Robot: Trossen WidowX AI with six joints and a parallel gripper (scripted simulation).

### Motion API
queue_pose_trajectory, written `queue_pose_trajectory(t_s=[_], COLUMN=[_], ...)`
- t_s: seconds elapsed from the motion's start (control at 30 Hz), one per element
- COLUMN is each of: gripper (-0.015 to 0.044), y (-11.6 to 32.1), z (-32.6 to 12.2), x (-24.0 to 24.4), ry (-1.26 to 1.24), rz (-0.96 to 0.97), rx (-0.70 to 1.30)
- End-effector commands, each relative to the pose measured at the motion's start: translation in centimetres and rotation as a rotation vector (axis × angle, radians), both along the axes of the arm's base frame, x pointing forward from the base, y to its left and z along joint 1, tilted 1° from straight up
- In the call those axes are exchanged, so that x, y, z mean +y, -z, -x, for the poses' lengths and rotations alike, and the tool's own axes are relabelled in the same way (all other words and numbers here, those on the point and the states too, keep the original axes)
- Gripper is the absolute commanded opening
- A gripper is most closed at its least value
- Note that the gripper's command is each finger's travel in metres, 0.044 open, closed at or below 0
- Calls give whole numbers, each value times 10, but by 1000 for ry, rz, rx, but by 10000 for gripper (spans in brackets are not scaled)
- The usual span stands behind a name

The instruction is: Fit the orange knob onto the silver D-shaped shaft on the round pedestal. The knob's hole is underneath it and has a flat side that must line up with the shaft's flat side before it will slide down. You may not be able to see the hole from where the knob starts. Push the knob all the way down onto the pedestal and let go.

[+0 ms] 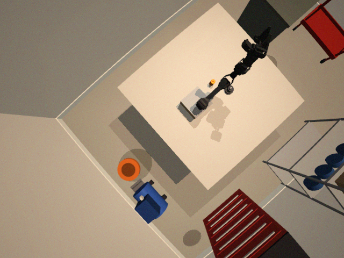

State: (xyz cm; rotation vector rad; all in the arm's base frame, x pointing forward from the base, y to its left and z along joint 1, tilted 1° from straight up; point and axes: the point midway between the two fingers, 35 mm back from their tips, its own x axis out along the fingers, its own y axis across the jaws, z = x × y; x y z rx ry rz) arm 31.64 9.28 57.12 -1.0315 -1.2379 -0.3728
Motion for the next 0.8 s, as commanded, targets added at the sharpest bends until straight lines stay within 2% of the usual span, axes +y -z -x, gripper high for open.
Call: queue_pose_trajectory(t_s=[0.0,0.1,0.37,0.57,0.77], gripper=[426,440,440,440,440], y=[0,-8,-39,-58,-65], z=[0,14,96,191,274], x=[0,-2,18,17,-17], ry=[0,33,37,19,5], rz=[0,-8,-51,-153,-338], rx=[0,-41,-255,-464,-627])
